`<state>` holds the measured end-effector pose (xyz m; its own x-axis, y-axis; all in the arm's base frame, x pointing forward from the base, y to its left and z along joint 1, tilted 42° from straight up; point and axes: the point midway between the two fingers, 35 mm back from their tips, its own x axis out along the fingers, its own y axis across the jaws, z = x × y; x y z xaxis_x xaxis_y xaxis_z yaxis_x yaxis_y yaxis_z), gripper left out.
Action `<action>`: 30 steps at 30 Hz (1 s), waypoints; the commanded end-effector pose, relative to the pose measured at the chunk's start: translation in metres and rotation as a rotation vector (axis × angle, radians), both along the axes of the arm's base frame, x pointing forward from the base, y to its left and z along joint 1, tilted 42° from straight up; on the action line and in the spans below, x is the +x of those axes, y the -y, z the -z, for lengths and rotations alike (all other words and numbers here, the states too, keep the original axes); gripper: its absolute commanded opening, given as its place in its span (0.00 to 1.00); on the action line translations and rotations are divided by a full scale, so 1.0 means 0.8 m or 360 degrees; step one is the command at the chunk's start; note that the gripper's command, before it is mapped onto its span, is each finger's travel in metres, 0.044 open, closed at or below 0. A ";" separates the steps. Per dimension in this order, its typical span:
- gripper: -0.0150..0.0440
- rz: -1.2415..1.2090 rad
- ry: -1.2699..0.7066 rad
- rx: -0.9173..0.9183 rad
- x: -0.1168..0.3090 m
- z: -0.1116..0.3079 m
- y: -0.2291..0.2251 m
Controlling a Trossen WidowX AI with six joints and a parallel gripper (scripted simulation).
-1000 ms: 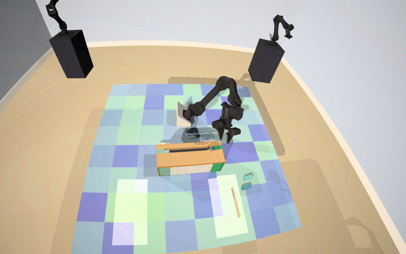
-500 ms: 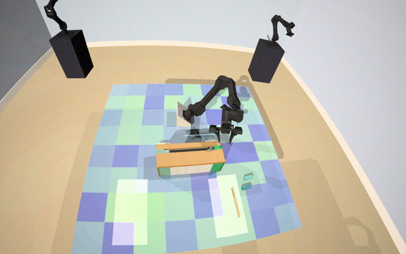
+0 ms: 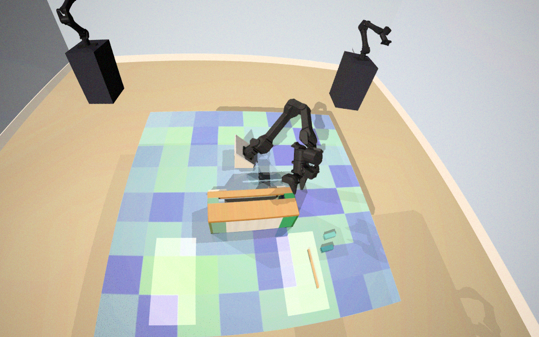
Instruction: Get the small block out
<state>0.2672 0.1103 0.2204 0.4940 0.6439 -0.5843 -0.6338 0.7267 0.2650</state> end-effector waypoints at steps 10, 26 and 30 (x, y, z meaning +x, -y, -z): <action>0.74 -0.1260 0.1284 -0.0919 -0.021 0.043 -0.020; 0.74 -0.2277 0.2322 -0.1533 -0.053 0.104 -0.005; 0.74 -0.2448 0.2445 -0.1674 -0.057 0.120 0.017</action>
